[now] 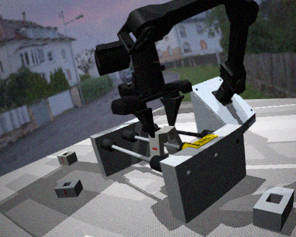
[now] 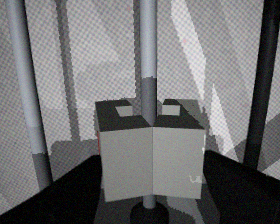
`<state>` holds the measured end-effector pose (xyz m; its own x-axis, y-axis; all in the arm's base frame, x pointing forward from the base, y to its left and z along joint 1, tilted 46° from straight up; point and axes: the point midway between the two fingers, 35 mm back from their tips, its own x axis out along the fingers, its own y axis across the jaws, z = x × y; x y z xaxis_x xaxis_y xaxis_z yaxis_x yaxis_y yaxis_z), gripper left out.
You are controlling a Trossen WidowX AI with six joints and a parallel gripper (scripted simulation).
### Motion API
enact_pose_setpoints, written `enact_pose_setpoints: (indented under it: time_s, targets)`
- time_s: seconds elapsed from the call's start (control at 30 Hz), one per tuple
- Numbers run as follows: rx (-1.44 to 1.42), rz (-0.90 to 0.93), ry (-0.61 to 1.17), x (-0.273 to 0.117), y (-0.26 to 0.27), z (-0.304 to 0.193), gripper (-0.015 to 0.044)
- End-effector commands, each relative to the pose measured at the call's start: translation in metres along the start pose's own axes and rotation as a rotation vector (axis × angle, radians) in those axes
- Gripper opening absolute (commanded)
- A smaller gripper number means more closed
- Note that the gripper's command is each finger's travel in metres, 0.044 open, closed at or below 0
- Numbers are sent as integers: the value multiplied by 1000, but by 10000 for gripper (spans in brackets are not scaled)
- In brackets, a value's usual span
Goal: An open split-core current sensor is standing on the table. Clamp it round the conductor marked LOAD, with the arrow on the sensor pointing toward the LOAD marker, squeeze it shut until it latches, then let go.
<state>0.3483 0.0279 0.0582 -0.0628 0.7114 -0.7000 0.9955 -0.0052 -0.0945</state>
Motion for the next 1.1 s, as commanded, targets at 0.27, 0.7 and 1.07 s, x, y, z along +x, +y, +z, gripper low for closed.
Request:
enact_pose_setpoints:
  time_s: [0.27, 0.7, 1.07]
  targets:
    - [0, 1, 0, -1, 0, 0, 79]
    - [0, 1, 0, -1, 0, 0, 420]
    - [3, -47, 5, 24, 1, 0, 440]
